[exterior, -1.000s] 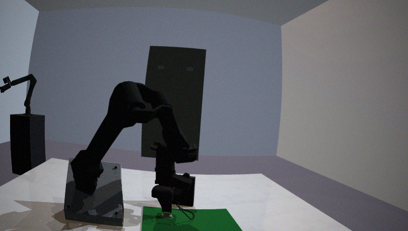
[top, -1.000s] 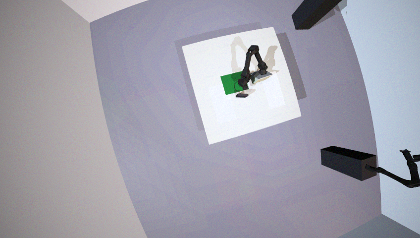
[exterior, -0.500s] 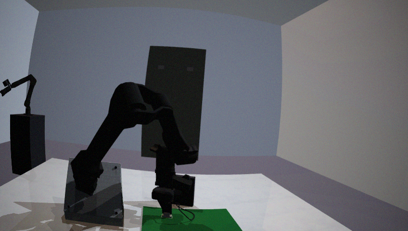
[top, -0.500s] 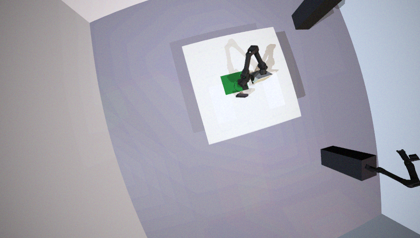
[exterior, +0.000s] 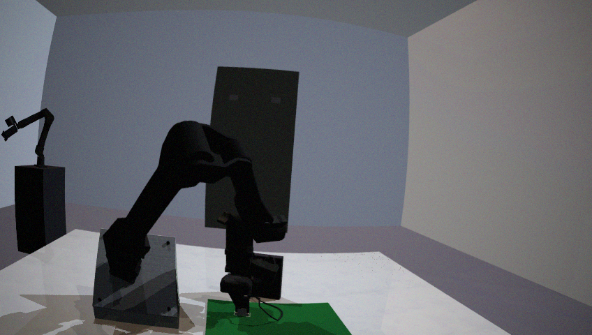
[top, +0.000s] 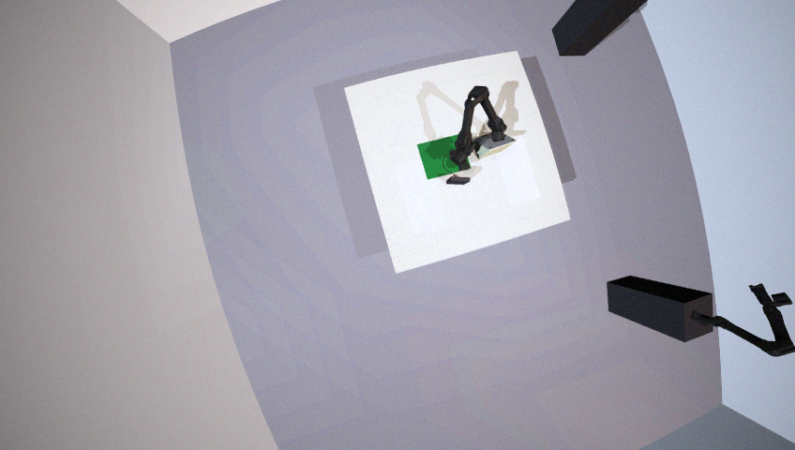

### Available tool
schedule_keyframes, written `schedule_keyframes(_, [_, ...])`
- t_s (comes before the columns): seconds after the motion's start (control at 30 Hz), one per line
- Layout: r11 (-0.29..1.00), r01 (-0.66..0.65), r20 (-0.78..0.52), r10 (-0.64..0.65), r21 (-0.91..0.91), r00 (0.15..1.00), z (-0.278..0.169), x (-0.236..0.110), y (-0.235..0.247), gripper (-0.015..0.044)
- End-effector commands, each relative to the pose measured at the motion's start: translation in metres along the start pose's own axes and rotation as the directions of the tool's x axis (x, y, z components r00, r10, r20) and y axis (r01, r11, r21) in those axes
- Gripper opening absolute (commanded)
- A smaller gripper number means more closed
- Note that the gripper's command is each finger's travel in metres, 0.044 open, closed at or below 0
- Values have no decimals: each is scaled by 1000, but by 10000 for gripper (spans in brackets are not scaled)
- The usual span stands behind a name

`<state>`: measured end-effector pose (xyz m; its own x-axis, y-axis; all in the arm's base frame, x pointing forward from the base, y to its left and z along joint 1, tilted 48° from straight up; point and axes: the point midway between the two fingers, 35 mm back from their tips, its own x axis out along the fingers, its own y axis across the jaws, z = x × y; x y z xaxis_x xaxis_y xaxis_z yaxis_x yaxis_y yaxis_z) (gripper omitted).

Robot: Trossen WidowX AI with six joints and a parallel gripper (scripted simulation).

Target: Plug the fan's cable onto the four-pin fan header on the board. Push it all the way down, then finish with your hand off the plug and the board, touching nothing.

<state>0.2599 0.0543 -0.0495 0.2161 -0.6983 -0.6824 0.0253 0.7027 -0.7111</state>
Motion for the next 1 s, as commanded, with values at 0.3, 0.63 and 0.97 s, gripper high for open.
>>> schedule_keyframes(0.3, [1000,0,0,0,0,1000,0,2,0,184])
schedule_keyframes(0.63, [1000,3,-2,-3,-4,1000,0,-50,1,260])
schedule_keyframes(0.97, [1000,6,-3,-6,-6,1000,-20,-58,-33,260])
